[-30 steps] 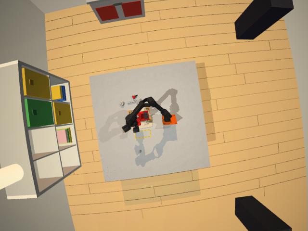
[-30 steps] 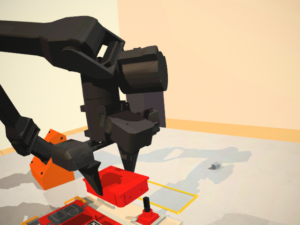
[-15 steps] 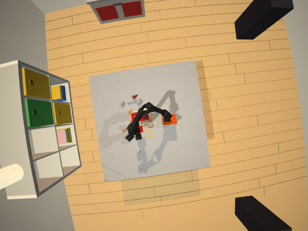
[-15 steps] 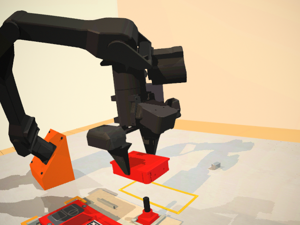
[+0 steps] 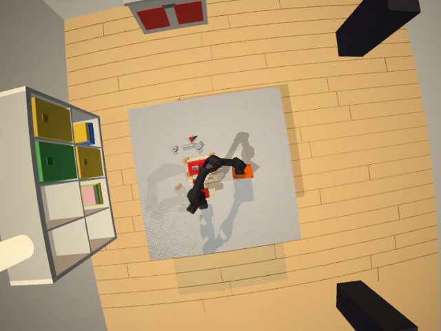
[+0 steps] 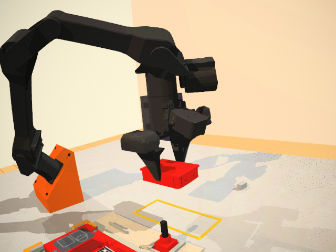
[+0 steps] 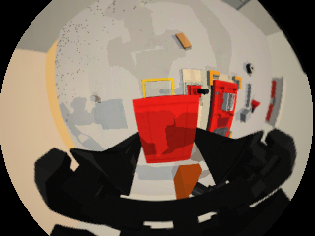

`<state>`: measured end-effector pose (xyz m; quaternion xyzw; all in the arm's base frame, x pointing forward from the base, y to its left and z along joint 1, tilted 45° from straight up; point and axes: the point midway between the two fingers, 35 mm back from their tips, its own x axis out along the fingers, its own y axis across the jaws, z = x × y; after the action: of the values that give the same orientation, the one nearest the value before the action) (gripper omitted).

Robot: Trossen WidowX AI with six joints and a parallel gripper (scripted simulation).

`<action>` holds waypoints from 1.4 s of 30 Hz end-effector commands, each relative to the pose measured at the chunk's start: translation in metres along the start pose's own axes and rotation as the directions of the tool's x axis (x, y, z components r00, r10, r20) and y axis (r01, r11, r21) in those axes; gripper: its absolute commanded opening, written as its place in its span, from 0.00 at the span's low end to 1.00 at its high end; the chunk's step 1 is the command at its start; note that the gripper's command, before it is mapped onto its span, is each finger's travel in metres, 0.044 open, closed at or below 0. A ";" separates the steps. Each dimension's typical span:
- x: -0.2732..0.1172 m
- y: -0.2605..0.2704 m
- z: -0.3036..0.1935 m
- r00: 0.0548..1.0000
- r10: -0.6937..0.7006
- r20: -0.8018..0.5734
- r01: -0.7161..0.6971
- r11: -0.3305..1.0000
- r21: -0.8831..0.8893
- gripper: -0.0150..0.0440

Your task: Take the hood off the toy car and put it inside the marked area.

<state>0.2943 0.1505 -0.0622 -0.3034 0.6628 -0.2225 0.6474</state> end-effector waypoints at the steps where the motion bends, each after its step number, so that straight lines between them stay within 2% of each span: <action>1: 0.001 0.007 -0.002 1.000 0.002 -0.003 -0.002 1.000 0.010 0.25; 42: 0.026 0.008 0.000 1.000 0.002 -0.002 -0.002 1.000 0.010 0.25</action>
<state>0.2931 0.1407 -0.0840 -0.2956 0.6636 -0.2264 0.6489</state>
